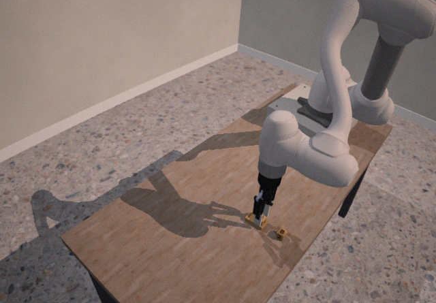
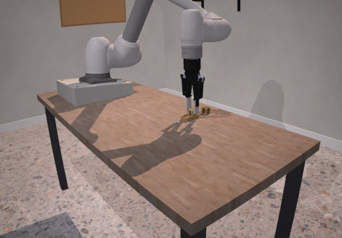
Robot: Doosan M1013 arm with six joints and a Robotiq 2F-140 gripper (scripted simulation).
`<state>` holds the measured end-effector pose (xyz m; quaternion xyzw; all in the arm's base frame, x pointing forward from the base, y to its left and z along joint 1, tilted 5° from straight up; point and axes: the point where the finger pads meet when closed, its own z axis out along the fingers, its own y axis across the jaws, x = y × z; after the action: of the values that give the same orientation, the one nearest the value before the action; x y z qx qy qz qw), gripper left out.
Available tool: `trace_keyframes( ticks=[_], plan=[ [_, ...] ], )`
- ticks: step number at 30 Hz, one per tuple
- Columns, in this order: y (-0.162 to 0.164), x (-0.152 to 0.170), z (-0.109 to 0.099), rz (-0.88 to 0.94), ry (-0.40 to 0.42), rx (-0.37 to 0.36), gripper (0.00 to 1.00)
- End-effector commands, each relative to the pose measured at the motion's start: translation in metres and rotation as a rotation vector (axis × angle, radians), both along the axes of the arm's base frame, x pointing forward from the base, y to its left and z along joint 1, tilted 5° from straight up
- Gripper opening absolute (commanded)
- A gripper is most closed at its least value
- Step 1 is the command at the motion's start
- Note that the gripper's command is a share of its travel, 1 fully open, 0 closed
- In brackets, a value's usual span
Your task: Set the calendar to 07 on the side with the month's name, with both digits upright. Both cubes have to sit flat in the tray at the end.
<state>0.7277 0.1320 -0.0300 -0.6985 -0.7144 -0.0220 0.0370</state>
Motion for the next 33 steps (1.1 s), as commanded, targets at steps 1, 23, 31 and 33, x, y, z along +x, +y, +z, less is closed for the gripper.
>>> trace_keyframes(
  ticks=[1,23,31,33],
  plan=[
    [-0.001,0.0,0.009,0.0,0.0,0.0,0.35],
    [-0.007,0.002,0.084,0.0,0.0,0.0,0.35],
    [-0.007,0.002,0.085,0.0,0.0,0.0,1.0],
    [-0.007,0.002,0.085,0.0,0.0,0.0,1.0]
  ],
)
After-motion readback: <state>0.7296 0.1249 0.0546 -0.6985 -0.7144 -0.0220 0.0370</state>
